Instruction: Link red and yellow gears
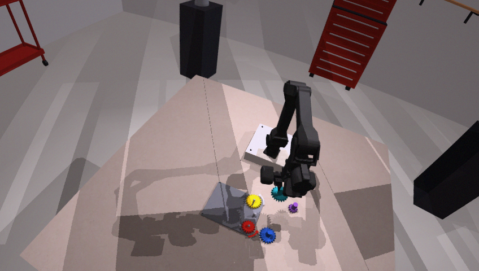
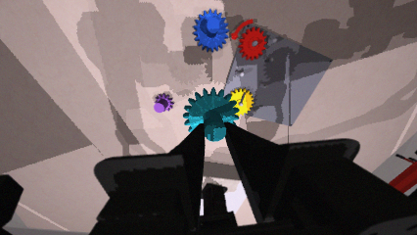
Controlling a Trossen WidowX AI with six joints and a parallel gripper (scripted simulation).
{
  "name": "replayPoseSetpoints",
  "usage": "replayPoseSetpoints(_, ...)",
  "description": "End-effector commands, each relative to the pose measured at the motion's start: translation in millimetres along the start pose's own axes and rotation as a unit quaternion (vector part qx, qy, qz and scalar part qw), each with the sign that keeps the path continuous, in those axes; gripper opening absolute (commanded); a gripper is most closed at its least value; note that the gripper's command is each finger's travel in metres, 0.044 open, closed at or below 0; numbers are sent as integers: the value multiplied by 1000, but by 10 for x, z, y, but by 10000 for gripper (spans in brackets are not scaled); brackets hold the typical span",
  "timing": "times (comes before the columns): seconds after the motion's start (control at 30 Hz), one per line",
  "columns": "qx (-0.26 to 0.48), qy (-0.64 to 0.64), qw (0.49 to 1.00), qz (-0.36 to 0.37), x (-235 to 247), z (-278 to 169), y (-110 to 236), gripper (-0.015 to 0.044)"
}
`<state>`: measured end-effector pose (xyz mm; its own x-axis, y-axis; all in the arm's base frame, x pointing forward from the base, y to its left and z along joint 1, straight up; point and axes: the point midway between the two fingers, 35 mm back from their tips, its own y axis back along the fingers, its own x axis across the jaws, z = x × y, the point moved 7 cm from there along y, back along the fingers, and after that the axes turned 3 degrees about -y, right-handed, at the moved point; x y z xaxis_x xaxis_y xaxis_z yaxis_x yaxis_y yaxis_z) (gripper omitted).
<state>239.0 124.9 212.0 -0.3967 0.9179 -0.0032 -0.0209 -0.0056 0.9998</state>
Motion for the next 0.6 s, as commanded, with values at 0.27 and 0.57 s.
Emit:
replayPoseSetpoints(0.27,-1,-2,1000,-1,-252,200,-256,0)
replayPoseSetpoints(0.57,-2,-4,1000,-2,-444,314,-448,0)
